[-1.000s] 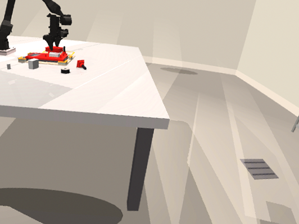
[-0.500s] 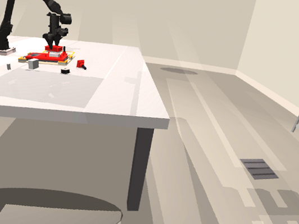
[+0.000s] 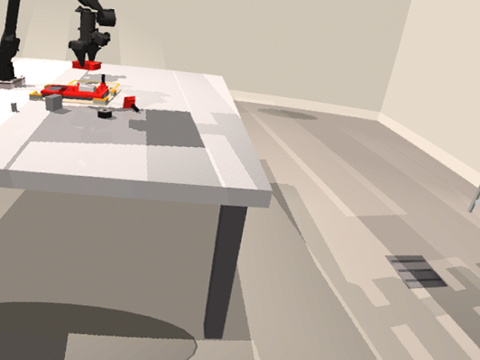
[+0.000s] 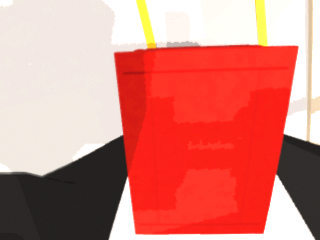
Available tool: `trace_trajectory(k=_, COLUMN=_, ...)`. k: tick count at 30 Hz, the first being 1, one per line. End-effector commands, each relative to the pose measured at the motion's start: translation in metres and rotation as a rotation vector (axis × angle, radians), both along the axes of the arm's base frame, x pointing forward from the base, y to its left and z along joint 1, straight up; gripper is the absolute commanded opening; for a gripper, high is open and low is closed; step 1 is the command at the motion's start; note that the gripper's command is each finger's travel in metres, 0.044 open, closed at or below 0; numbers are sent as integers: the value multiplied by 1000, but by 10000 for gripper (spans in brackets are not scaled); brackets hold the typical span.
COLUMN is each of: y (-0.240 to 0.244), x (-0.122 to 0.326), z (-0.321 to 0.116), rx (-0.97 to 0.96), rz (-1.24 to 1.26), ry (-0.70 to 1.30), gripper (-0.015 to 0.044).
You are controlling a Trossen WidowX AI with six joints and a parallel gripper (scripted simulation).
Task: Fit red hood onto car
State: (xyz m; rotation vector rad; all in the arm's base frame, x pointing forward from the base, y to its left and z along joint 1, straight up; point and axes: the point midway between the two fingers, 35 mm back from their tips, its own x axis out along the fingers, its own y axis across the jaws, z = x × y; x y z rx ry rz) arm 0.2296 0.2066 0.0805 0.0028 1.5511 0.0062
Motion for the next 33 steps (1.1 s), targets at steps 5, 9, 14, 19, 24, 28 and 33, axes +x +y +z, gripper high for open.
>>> trace_trajectory(k=5, y=1, x=0, z=28, rx=4, rz=0, ry=-5, gripper=0)
trace_trajectory(k=9, y=0, x=0, z=38, rx=4, rz=0, ry=-5, gripper=0)
trace_trajectory(k=14, y=0, x=0, z=38, rx=3, rz=1, ry=-4, gripper=0)
trace_trajectory(k=19, y=-13, x=15, z=38, rx=3, rz=17, ry=-4, gripper=0)
trace_trajectory(k=24, y=-29, x=31, z=39, rx=2, rz=35, ry=-5, gripper=0)
trace_trajectory(k=28, y=-42, x=43, z=40, rx=1, rz=50, ry=-6, gripper=0)
trace_trajectory(k=33, y=-60, x=58, z=41, rx=0, rz=68, ry=-7, gripper=0)
